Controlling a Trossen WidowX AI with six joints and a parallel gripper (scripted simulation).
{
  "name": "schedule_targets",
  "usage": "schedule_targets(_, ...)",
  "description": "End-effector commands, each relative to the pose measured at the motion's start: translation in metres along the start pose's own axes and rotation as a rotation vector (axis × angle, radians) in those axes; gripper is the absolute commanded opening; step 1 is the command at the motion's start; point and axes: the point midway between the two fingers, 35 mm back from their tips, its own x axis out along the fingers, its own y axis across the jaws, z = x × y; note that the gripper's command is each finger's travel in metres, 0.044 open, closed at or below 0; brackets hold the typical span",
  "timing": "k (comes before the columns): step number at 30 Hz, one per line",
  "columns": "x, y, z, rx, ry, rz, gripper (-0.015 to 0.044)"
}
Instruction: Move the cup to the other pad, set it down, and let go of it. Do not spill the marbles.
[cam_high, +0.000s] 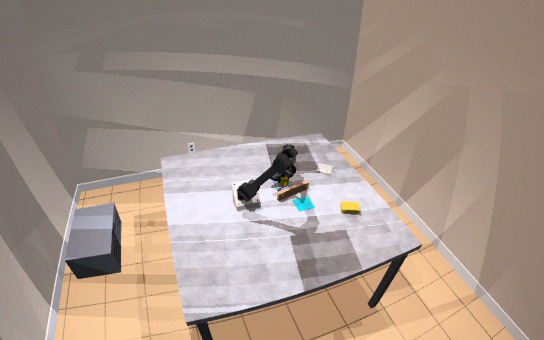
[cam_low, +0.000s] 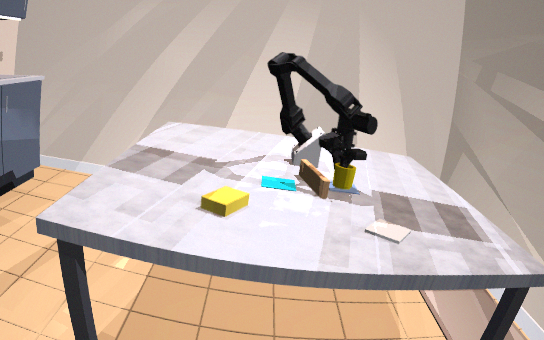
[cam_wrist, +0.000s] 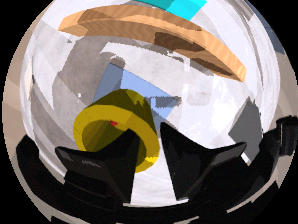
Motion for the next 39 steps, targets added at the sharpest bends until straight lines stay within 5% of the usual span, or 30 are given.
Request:
schedule_targets(1, 0.0, 0.0, 0.0, 0.001, 0.0, 0.001, 0.008)
schedule_targets(11, 0.0, 0.0, 0.0, 0.001, 0.0, 0.001, 0.0)
schedule_targets(39, -0.08, 0.002, -0.002, -0.008, -0.001, 0.001, 0.0)
